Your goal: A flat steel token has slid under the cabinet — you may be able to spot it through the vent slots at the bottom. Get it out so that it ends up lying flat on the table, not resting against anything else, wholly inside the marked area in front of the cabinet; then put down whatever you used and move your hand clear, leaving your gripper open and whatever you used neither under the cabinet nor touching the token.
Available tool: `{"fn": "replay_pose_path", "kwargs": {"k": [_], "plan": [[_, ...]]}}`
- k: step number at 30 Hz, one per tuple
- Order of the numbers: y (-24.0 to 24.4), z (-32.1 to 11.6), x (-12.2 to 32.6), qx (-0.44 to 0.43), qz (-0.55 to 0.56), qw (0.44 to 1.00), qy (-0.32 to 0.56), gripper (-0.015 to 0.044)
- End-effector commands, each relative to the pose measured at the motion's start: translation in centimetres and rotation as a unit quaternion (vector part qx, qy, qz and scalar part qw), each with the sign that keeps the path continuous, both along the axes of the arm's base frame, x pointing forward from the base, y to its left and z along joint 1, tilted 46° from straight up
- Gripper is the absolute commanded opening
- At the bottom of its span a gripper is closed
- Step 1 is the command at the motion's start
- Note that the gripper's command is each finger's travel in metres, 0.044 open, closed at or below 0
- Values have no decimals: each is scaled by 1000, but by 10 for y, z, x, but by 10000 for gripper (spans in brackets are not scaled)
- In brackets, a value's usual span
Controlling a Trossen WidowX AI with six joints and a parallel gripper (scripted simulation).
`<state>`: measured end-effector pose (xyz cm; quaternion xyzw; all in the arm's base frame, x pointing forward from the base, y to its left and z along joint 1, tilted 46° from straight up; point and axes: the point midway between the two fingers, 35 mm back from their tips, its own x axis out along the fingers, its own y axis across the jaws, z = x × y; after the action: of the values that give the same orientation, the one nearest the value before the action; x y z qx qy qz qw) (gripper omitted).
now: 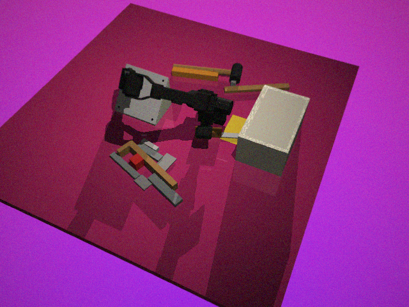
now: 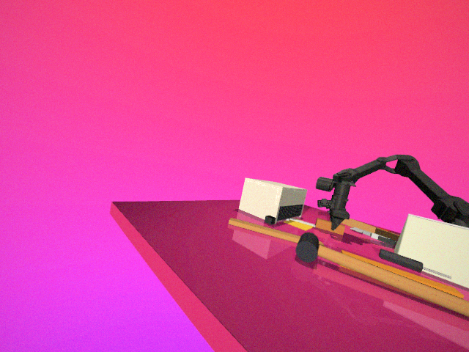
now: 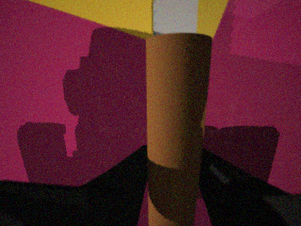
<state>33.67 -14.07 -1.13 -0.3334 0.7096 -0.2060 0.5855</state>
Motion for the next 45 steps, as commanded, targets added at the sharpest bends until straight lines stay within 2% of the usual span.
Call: {"fn": "replay_pose_path", "kwargs": {"k": [1, 45], "plan": [[0, 0, -7, 4, 0, 1000, 3, 0], [-6, 12, -53, 4, 0, 1000, 5, 0]]}}
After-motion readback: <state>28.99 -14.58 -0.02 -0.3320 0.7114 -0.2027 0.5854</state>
